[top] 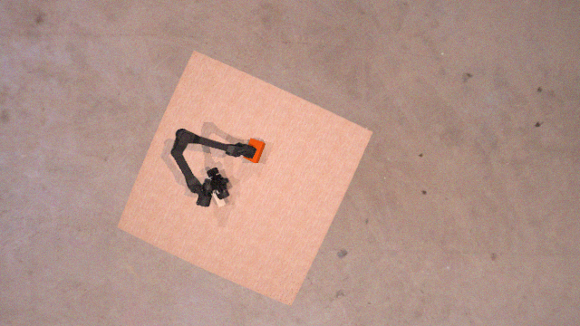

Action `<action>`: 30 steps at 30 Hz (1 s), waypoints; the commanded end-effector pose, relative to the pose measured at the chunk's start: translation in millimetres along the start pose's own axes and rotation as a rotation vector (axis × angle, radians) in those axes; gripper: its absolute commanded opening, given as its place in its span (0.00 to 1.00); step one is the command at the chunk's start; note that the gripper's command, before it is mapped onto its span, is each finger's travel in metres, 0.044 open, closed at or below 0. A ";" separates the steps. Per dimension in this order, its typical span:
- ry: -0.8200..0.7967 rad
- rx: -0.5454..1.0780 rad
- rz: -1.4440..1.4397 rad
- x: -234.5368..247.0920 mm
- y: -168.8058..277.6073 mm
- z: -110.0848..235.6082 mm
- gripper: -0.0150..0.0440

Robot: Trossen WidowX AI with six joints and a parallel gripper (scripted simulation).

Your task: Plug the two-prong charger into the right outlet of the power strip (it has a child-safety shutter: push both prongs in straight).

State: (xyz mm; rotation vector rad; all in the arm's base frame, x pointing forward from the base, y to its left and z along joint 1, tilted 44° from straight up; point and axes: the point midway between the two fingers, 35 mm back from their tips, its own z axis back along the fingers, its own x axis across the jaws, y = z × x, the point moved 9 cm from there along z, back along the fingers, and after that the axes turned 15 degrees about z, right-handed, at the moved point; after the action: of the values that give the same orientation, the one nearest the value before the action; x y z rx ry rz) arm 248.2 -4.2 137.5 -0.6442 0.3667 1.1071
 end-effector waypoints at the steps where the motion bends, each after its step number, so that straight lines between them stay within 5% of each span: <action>1: 0.004 -0.003 0.002 -0.7 -1.8 0.4 0.25; 30: 0.004 -0.003 0.002 -3.1 -10.3 1.2 0.25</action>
State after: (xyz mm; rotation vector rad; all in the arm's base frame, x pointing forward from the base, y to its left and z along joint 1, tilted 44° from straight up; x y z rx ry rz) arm 253.4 -6.7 140.9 -0.6390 0.3727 1.1162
